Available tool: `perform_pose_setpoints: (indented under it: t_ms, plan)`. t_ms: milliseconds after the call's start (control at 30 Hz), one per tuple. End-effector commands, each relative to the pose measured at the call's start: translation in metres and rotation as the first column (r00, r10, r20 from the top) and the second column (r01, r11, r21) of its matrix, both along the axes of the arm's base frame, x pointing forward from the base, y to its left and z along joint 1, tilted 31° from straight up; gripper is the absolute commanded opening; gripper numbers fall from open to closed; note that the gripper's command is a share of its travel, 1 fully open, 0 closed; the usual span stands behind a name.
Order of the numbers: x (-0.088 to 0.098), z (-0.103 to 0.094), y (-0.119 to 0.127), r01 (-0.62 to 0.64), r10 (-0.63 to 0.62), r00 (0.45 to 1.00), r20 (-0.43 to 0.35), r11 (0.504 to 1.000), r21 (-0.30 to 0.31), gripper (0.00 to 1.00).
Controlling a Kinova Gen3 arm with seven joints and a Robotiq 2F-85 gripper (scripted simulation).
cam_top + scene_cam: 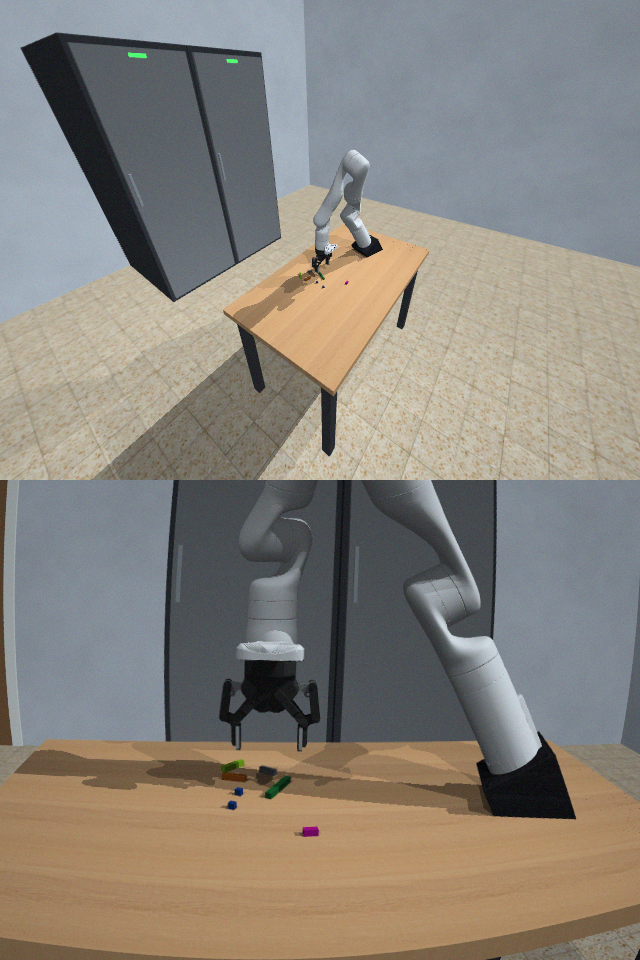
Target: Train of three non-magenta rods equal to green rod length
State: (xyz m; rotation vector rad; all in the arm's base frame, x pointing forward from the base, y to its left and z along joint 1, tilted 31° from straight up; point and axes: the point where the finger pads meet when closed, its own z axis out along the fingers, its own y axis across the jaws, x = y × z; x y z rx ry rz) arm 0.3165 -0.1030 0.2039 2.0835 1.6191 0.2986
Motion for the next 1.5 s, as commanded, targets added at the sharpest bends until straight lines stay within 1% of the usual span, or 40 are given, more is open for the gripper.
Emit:
perform_pose_setpoints:
  t_ms: [0,267,1467]
  plan:
    - [0.0002,-0.0003,0.0010,-0.033,0.033,0.999,-0.007,0.999,-0.015,1.00]
    - [0.0006,-0.0001,0.0009,-0.053,0.053,0.999,-0.012,0.998,-0.025,1.00]
    - [0.0006,-0.0001,0.0009,-0.054,0.053,0.999,-0.012,0.998,-0.025,1.00]
